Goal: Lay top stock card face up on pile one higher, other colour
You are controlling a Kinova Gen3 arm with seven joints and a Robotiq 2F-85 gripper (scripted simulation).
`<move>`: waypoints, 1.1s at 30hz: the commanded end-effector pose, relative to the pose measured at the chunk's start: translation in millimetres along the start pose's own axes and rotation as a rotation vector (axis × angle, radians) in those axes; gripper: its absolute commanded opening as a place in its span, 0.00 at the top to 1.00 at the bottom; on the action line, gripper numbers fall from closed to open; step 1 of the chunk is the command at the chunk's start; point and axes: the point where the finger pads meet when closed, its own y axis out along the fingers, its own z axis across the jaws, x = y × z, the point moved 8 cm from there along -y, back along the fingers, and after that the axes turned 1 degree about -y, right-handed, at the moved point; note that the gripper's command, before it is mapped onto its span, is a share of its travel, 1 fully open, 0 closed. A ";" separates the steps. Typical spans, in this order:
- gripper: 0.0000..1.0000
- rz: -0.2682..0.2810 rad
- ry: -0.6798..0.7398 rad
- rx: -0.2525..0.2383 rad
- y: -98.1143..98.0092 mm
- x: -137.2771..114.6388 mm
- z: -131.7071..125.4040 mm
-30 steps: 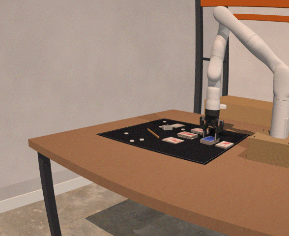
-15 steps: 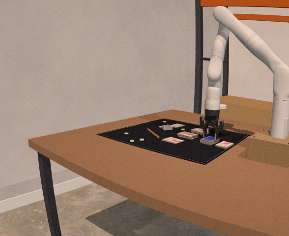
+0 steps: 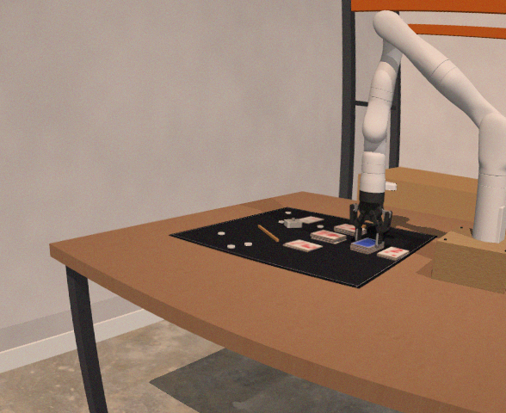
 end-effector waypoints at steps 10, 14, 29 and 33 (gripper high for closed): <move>0.28 0.000 0.000 -0.001 -0.5 0.0 -0.4; 0.28 0.000 0.000 -0.001 -0.5 0.0 -0.4; 0.28 0.000 0.000 -0.001 -12.5 0.0 -0.4; 0.28 0.000 0.000 -0.001 -12.5 0.0 -0.4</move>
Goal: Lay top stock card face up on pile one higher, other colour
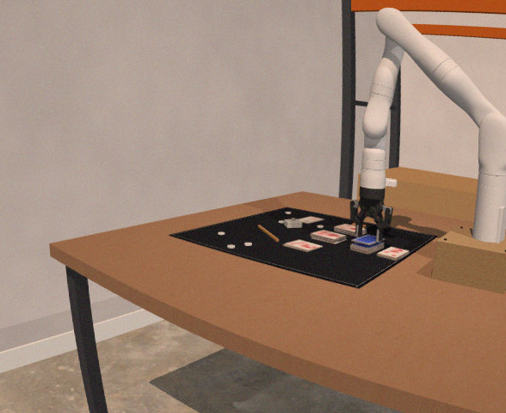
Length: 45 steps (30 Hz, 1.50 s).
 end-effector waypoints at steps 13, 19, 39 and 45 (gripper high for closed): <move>0.28 -0.001 0.001 -0.005 -1.8 -0.3 -1.2; 0.28 -0.001 0.001 -0.005 -1.8 -0.3 -1.2; 0.28 0.000 -0.004 -0.005 -1.8 -17.5 -1.3; 0.28 0.000 -0.005 -0.005 -1.8 -22.7 -1.3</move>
